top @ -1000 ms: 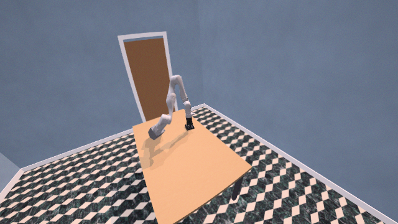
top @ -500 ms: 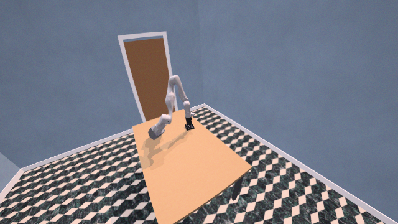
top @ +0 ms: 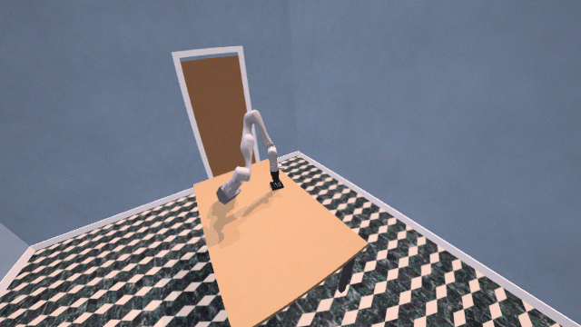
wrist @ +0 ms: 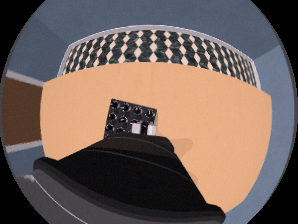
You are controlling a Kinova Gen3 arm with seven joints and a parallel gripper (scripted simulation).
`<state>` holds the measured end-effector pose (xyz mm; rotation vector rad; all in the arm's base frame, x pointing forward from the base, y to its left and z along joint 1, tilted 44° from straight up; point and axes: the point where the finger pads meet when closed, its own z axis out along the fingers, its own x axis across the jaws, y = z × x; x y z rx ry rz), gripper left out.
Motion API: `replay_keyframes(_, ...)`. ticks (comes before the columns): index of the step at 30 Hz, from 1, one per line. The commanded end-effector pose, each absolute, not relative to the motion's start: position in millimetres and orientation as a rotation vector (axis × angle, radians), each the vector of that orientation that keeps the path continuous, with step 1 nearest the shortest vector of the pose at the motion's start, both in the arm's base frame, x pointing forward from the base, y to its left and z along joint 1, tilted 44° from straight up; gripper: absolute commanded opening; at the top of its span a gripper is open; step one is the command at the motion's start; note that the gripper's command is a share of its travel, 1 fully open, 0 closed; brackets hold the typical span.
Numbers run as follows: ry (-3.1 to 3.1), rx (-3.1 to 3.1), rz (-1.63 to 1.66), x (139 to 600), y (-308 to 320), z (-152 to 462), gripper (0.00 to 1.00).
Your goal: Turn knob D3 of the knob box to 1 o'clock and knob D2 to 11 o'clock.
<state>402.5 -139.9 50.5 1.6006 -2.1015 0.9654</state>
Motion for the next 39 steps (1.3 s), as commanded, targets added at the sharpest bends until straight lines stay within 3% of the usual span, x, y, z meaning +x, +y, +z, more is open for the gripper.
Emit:
replay_keyframes(1, -2.116, 1.583, 0.975, 402.9, -139.5, 50.4, 0.3)
replay_keyframes(38, -2.218, 1.486, 1.008, 402.9, -139.5, 50.4, 0.3)
replay_keyframes(39, -2.218, 1.486, 1.008, 402.9, -139.5, 50.4, 0.46)
